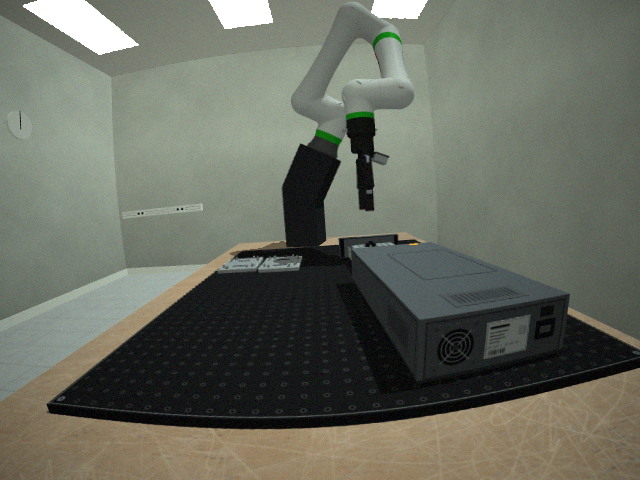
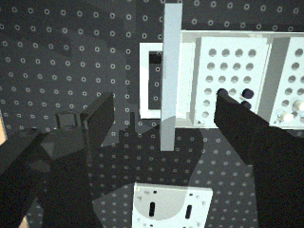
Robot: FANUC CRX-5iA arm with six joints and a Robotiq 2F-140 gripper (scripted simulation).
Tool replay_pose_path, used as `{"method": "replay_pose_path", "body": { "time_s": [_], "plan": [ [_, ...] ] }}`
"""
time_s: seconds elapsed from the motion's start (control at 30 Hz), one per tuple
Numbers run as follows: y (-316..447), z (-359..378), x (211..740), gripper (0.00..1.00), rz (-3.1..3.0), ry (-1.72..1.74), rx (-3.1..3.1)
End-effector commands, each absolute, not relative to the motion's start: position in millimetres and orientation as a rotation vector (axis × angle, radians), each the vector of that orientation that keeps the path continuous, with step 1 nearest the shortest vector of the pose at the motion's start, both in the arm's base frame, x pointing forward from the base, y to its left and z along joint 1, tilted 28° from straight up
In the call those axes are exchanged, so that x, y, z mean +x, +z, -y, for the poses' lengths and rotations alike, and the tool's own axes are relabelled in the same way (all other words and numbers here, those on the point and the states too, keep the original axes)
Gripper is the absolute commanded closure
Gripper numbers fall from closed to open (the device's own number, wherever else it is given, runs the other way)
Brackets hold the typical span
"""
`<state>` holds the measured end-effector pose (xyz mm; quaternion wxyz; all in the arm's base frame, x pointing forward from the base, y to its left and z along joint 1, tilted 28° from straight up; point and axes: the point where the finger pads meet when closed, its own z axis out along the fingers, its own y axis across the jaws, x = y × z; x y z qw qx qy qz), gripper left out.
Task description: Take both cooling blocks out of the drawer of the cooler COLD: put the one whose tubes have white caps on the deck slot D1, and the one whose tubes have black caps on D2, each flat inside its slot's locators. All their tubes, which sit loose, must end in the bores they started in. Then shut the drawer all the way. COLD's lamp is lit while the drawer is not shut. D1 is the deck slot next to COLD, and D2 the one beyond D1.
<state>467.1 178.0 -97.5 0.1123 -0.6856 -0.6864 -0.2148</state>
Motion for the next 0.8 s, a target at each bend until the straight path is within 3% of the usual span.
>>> {"method": "replay_pose_path", "body": {
  "time_s": [0.0, 0.77],
  "plan": [
    [-94.9, -177.6, 490.3, 0.34, 2.015, -0.631, -2.012],
    [-86.5, -176.0, 573.2, 0.34, 2.015, -0.631, -2.012]
  ]
}}
